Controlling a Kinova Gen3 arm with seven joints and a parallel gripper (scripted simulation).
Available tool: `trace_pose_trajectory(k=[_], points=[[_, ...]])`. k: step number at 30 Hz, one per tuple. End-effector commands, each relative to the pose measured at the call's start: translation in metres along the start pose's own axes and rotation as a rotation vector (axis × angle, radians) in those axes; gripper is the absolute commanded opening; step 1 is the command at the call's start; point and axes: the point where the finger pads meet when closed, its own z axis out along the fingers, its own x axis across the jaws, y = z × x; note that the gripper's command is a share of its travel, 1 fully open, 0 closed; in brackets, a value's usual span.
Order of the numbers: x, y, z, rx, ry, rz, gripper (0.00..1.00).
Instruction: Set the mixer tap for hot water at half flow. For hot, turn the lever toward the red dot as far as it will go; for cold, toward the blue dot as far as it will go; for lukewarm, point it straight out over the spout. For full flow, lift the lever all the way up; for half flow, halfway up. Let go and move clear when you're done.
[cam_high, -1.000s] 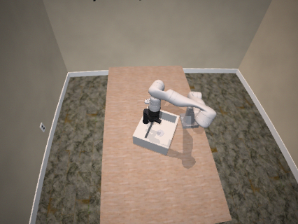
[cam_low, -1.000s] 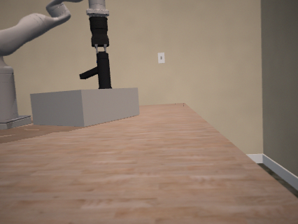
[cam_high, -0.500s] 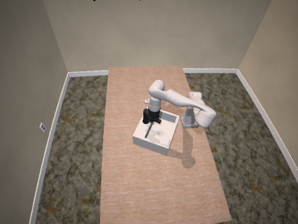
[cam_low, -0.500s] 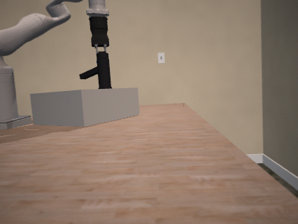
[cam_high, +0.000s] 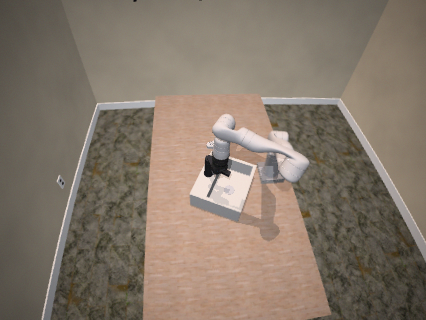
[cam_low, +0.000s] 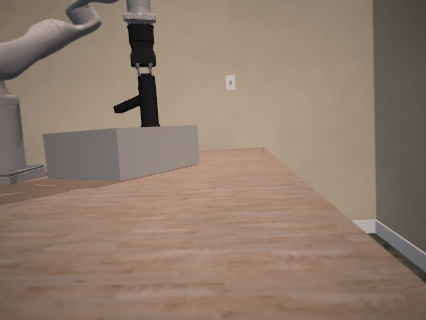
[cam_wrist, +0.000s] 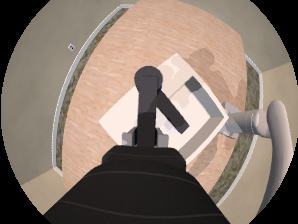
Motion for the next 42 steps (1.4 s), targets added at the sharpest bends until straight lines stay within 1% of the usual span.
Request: trace_pose_trajectory(k=[1,18,27,42], points=[[0.000,0.000,-0.001,0.000,-0.001,0.000,0.00],[0.000,0.000,-0.001,0.000,-0.001,0.000,0.00],[0.000,-0.005,-0.017,0.000,-0.001,0.000,0.00],[0.000,-0.005,-0.019,0.000,-0.001,0.000,0.00]])
